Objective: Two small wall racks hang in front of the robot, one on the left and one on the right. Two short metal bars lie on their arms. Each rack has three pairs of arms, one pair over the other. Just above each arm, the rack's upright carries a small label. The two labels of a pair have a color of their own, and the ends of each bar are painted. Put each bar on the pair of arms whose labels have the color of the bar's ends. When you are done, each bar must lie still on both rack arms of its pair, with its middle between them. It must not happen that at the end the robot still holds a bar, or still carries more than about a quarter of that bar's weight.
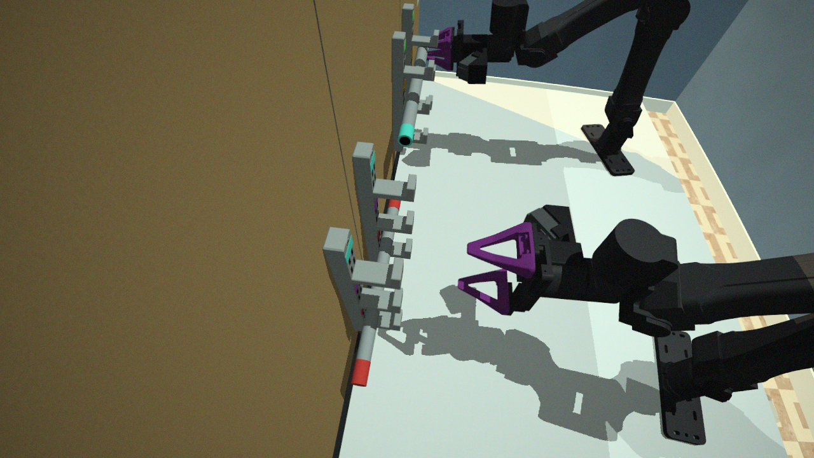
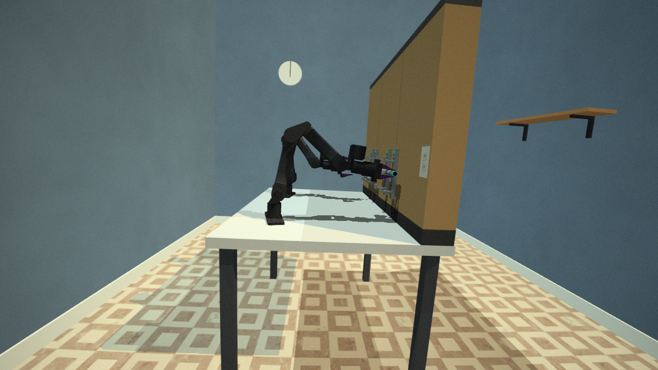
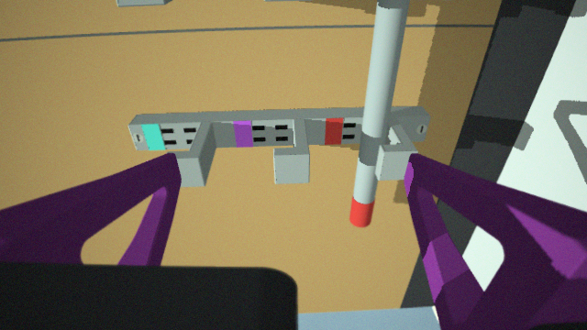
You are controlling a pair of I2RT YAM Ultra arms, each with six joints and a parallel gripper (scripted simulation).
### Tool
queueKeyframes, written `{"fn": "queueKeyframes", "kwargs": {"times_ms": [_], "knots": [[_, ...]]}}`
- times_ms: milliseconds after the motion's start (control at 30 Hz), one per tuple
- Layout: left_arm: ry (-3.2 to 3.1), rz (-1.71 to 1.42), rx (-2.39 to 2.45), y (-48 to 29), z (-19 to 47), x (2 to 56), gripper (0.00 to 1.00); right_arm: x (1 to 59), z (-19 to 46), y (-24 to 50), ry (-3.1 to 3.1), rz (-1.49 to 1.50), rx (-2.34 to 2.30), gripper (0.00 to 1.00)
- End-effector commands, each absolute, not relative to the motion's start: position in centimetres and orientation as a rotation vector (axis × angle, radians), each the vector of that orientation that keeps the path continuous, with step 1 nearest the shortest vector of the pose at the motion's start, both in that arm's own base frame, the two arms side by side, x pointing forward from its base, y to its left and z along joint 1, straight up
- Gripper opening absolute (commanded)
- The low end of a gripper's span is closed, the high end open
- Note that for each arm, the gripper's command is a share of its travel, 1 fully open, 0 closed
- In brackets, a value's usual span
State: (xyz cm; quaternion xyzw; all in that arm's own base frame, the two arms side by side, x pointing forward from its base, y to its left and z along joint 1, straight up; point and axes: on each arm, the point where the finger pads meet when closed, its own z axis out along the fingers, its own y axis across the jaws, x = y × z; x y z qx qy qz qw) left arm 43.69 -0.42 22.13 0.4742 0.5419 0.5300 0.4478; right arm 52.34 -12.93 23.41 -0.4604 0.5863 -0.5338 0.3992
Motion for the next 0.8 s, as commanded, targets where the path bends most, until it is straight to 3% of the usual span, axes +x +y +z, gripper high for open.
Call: {"fn": "queueKeyframes", "kwargs": {"times_ms": [0,767], "knots": [[1.314,1.315,1.137,-0.8,23.7,43.3,1.0,52.3,29.0,-13.3,1.406,-1.405,-1.069,0.0],[1.314,1.315,1.137,-0.8,23.7,43.3,1.0,51.9,30.6,-13.1,1.406,-1.405,-1.069,0.0]]}}
